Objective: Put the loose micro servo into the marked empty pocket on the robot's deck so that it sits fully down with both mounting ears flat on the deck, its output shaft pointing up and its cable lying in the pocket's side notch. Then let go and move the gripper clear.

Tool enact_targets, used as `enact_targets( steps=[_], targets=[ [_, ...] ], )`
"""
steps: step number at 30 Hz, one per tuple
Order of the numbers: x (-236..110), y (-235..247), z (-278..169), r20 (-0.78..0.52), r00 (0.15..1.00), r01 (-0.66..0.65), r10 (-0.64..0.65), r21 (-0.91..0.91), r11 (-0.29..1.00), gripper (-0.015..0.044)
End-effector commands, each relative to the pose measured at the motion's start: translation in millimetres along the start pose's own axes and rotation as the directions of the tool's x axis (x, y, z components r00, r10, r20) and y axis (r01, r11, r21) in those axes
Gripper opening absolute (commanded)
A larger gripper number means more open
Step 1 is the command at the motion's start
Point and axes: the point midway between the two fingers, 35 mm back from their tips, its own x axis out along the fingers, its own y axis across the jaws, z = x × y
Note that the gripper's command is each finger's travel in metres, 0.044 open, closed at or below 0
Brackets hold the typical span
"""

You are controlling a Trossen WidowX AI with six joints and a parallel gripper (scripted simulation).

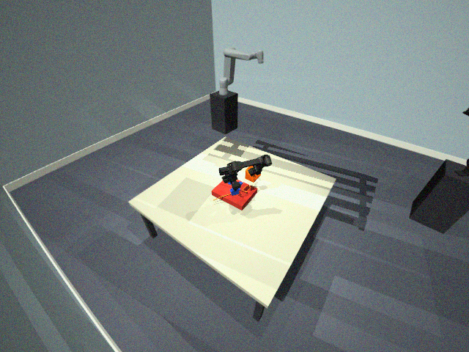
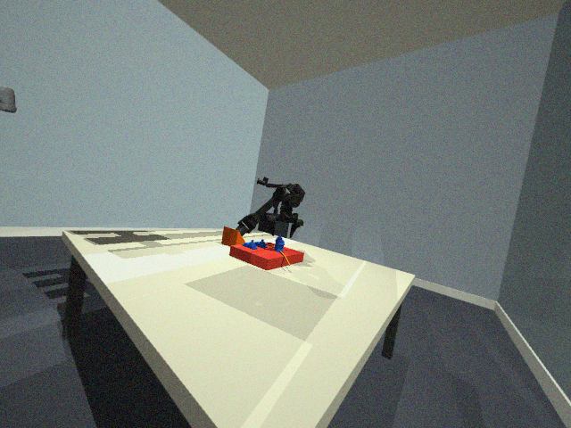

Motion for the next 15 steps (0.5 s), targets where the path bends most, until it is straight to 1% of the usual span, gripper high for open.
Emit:
enact_targets(
  steps=[1, 15],
  targets=[
    [7, -1, -1, -0.004, 1.0, -0.004, 0.004, 0.01, 1.0, 0.044],
    [26, 0, -1, -0.004, 1.0, -0.005, 0.005, 0.01, 1.0, 0.044]
  ],
)
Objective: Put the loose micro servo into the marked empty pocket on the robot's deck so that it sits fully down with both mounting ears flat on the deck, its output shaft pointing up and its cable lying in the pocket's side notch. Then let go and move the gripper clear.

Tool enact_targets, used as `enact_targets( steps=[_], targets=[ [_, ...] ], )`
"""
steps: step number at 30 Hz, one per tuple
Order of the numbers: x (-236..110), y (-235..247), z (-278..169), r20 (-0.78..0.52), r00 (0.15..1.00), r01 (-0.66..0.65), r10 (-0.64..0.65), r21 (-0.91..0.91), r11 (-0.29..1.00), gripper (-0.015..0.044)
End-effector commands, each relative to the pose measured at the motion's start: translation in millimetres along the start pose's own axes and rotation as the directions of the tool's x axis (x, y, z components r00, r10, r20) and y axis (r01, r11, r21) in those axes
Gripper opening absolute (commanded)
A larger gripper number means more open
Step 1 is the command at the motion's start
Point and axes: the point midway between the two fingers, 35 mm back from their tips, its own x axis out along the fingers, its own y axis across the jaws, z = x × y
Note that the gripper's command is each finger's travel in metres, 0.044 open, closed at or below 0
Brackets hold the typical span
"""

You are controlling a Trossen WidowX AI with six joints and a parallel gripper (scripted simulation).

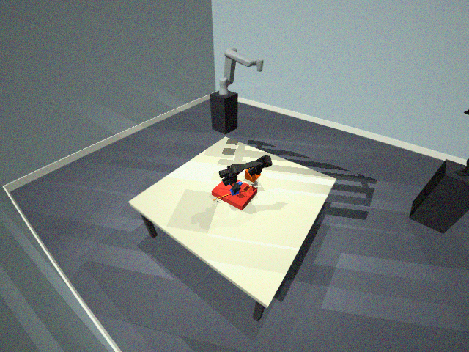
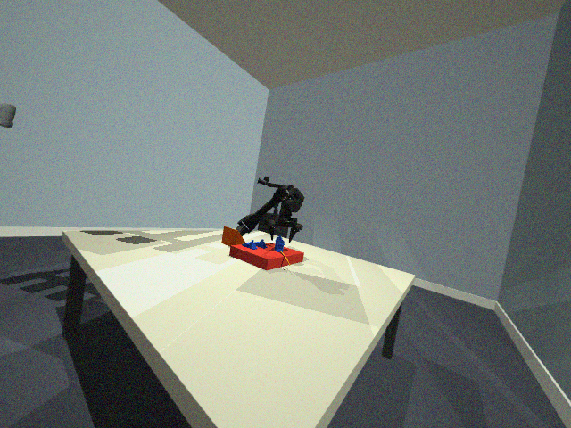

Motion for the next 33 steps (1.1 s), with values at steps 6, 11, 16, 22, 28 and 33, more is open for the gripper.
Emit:
enact_targets(
  steps=[6, 11, 16, 22, 28, 33],
  targets=[
    [5, 0, -1, -0.002, 1.0, -0.004, 0.004, 0.009, 1.0, 0.0335],
    [5, 0, -1, -0.002, 1.0, -0.004, 0.004, 0.009, 1.0, 0.0204],
    [5, 0, -1, -0.002, 1.0, -0.004, 0.004, 0.009, 1.0, 0.0112],
    [1, 0, -1, -0.001, 1.0, -0.004, 0.004, 0.009, 1.0, 0.0013],
    [-24, -1, -6, -0.002, 1.0, -0.003, 0.003, 0.009, 1.0, 0.0],
    [-25, -1, -8, -0.002, 1.0, -0.003, 0.003, 0.009, 1.0, 0.0]
  ],
)
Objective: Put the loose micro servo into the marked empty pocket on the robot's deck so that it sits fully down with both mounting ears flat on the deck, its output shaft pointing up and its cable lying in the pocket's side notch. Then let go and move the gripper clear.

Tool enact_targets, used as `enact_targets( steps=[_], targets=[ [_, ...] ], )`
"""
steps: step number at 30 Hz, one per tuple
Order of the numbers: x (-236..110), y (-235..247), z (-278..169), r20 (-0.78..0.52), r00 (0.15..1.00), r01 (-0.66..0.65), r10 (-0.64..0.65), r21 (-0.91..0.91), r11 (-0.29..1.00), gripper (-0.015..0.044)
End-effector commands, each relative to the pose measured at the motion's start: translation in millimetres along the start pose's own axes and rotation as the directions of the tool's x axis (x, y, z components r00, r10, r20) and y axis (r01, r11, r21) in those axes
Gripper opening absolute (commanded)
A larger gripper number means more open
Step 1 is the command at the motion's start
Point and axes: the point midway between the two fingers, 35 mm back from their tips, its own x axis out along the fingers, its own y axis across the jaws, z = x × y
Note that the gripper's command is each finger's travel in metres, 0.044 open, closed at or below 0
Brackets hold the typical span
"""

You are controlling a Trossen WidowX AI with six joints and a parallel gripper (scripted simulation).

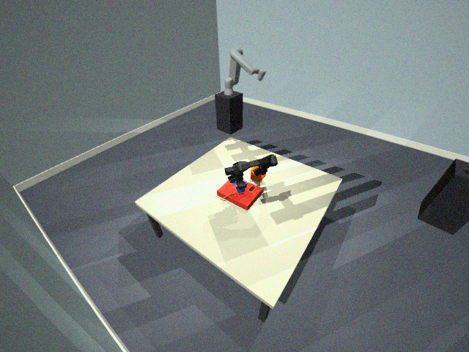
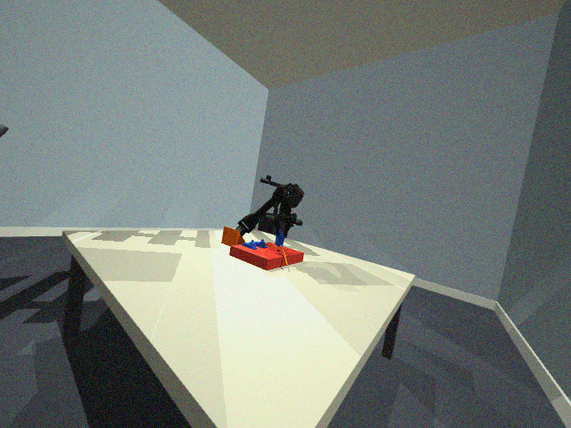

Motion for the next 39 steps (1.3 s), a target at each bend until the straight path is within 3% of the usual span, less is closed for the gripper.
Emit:
enact_targets(
  steps=[1, 15, 29, 39],
  targets=[
    [-4, 0, -1, 0.009, 1.0, 0.003, -0.002, -0.011, 1.0, 0.0],
    [-4, -10, -10, 0.009, 1.0, 0.003, -0.003, -0.011, 1.0, 0.0],
    [-4, 32, -43, 0.007, 1.0, 0.001, -0.001, -0.004, 1.0, 0.0],
    [-4, 32, -43, 0.007, 1.0, -0.001, -0.001, 0.276, 0.961, 0.0]
  ],
)
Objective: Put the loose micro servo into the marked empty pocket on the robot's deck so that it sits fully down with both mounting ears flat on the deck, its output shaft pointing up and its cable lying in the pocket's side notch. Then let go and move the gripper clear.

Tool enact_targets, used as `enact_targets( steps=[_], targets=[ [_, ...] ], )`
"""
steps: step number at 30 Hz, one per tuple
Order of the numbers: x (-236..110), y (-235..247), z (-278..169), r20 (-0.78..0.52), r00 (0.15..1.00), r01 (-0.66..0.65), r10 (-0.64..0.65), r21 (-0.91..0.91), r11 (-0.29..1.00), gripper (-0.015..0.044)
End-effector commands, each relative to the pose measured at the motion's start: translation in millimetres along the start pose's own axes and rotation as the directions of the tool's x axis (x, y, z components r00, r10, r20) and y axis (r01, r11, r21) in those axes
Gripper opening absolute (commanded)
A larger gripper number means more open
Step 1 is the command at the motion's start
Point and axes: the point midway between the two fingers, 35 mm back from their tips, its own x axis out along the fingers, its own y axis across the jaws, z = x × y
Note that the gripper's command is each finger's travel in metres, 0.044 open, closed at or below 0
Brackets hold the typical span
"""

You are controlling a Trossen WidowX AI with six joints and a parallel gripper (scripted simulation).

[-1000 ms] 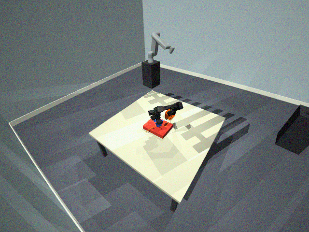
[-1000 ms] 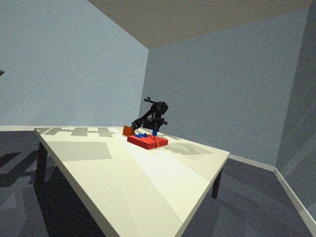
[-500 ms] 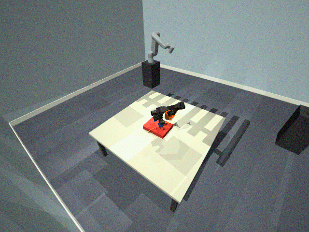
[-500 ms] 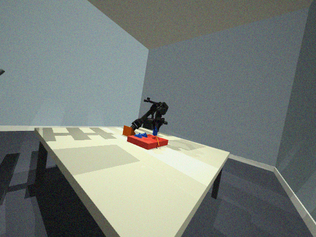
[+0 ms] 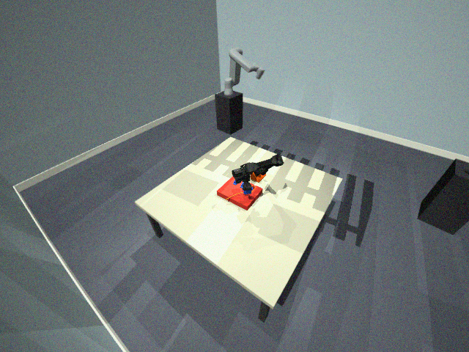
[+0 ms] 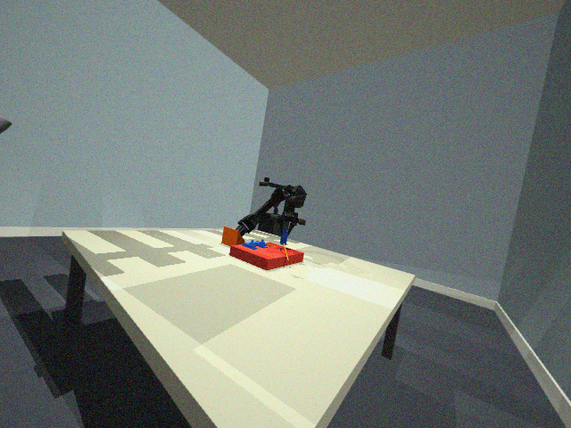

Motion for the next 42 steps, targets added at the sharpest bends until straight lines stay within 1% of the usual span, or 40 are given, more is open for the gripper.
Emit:
enact_targets(
  steps=[1, 10, 19, 31, 42],
  targets=[
    [-1.2, -0.3, -0.1, 0.001, 1.0, -0.005, 0.005, 0.123, 0.992, 0.0],
    [-1.2, -0.3, -0.1, 0.001, 1.0, -0.005, 0.005, 0.422, 0.907, 0.0],
    [-1.2, -0.3, -0.1, 0.001, 1.0, -0.004, 0.005, 0.68, 0.734, 0.0],
    [-1.2, -0.3, -0.1, 0.001, 1.0, -0.003, 0.005, 0.918, 0.397, 0.0],
    [-1.1, -0.3, 0.0, 0.001, 1.0, -0.001, 0.005, 1.0, 0.027, 0.0]
  ],
)
